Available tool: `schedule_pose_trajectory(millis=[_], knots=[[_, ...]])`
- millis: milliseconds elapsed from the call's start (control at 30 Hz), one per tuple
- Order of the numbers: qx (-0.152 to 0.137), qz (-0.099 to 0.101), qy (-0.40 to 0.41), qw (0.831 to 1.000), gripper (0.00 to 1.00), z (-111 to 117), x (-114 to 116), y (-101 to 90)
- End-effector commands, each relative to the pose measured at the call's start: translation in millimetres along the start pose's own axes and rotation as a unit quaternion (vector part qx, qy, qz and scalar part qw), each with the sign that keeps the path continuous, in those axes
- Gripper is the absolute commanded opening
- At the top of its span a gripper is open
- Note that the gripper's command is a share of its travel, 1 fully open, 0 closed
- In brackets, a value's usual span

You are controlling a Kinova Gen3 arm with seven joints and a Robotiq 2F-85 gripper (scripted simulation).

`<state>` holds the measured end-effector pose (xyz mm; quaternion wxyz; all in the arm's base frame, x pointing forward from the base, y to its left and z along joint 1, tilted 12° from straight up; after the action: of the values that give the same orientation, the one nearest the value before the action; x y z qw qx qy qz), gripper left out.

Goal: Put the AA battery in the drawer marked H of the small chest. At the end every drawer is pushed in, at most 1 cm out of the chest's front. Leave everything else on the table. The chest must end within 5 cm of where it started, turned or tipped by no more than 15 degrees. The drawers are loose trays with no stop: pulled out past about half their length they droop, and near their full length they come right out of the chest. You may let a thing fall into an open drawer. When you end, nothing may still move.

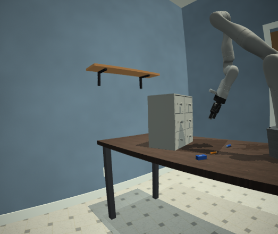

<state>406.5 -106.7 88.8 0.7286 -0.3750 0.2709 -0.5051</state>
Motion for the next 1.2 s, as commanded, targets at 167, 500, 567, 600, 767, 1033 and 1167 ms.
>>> schedule_pose_trajectory(millis=[167,500,567,600,767,1033,1167], knots=[[-0.006,-0.001,-0.003,1.000,1.00,5.5,2.6,-6.5],[-0.025,0.001,-0.004,1.000,1.00,5.0,3.3,-12.2],[-0.027,0.002,-0.003,1.000,1.00,5.1,3.0,-12.6],[-0.027,0.002,-0.003,1.000,1.00,5.1,3.0,-12.6],[-0.034,0.005,-0.003,0.999,1.00,5.0,2.4,-14.6],[-0.046,0.006,-0.003,0.999,1.00,4.5,2.9,-18.1],[-0.049,0.006,-0.003,0.999,1.00,4.4,3.2,-18.9]])
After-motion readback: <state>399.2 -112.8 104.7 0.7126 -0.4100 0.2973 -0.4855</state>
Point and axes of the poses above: the point where the finger pads meet when closed, its own y axis out along the fingers, its own x axis across the jaws, z = x × y, the point moved 2 cm from there along -y, back along the fingers, and after that the axes turned 12 degrees about -y, right-handed, at the moved point
